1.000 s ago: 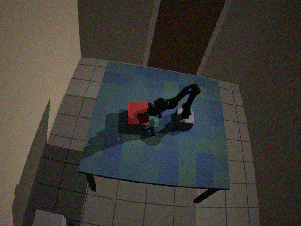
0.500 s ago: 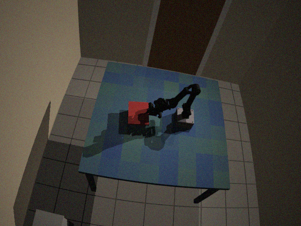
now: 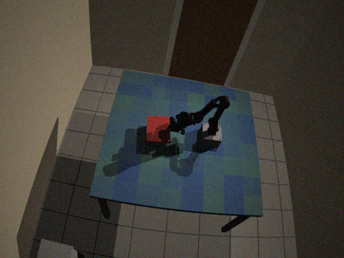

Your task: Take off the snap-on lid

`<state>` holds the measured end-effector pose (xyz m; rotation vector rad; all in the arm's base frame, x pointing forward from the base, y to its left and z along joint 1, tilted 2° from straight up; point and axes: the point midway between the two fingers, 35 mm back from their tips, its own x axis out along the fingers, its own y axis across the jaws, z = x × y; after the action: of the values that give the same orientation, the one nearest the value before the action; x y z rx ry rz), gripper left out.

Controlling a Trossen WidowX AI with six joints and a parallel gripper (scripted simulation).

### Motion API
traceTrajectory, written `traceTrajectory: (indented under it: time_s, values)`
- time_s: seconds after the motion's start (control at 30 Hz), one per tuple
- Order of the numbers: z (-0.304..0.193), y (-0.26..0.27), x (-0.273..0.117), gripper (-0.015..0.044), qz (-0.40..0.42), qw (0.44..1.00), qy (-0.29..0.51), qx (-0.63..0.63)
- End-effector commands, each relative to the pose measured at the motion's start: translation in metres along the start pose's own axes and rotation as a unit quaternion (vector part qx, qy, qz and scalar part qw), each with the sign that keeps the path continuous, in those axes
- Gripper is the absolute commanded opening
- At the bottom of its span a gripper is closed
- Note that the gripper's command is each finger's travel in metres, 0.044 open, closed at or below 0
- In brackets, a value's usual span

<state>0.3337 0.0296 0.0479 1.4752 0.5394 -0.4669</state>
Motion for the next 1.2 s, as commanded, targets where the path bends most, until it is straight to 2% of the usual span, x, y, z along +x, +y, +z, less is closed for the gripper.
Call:
traceTrajectory:
  time_s: [0.0,1.17]
  values:
    - [0.0,0.0013,-0.0012,0.0,0.001,1.0,0.0,0.0]
    - [-0.0008,0.0068,-0.0057,0.0,0.001,1.0,0.0,0.0]
